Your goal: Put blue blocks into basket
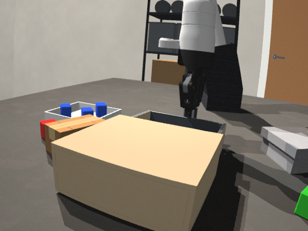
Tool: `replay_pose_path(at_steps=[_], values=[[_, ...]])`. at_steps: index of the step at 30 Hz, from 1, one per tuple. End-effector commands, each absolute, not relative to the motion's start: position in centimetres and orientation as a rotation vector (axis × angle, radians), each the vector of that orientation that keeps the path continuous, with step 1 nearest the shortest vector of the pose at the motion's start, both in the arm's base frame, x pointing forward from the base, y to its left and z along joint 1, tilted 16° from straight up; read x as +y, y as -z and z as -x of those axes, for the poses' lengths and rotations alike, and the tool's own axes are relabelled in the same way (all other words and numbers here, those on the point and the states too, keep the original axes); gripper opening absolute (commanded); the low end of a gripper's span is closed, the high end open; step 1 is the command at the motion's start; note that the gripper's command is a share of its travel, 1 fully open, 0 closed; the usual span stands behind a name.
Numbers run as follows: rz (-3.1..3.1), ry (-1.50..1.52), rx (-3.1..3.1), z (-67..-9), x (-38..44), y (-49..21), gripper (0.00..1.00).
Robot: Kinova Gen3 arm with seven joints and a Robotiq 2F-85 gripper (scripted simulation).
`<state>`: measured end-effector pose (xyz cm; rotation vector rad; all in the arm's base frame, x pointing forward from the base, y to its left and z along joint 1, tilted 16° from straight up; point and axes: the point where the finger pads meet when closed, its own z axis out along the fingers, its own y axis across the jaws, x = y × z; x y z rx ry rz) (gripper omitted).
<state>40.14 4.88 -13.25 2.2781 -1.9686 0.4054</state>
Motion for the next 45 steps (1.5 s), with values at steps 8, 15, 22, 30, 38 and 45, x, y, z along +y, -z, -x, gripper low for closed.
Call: replay_pose_path(at_steps=[8, 15, 22, 30, 38, 45], values=[[-2.279, -0.406, -1.969, -40.2, 4.9, 13.2, 0.3], [-2.279, -0.406, -1.969, -40.8, 5.0, 13.1, 0.3], [-2.279, -0.406, -1.969, -41.5, 5.2, 13.0, 0.3], [-2.279, -0.406, -1.969, -41.9, 5.2, 12.9, 0.3], [-2.279, -0.406, -1.969, -42.3, 5.3, 12.8, 0.3], [-2.279, -0.406, -1.969, -43.0, 5.4, 12.7, 0.3]])
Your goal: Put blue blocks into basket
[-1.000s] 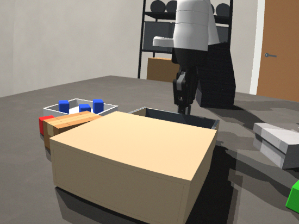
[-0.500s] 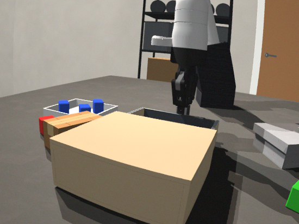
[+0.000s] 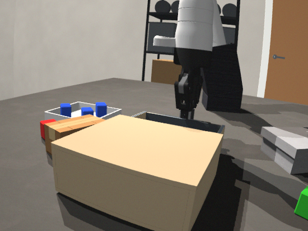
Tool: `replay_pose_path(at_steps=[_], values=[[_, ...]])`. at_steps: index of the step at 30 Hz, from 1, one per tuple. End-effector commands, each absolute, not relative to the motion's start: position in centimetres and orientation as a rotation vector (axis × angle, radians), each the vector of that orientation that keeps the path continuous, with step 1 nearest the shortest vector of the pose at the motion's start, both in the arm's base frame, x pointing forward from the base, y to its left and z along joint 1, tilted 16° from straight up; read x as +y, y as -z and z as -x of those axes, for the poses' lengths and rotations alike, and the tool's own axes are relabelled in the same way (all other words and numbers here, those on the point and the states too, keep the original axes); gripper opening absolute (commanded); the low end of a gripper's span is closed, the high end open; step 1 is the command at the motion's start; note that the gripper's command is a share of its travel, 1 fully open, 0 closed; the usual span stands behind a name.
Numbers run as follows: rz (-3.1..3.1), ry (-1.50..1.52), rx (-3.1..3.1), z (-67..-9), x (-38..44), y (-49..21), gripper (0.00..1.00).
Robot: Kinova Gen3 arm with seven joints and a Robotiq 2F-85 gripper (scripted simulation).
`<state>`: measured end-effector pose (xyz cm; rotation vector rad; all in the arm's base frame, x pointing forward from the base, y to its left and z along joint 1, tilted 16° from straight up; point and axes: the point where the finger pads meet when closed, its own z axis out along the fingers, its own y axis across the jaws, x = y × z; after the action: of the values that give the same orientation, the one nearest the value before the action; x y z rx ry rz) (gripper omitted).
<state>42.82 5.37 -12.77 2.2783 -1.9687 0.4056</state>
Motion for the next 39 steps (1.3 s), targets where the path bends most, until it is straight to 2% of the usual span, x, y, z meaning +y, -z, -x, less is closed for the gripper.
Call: replay_pose_path(at_steps=[1, 39], values=[[-2.279, -0.406, -1.969, -43.0, 5.4, 12.7, 0.3], [-2.279, -0.406, -1.969, -45.6, 6.0, 12.1, 0.3]])
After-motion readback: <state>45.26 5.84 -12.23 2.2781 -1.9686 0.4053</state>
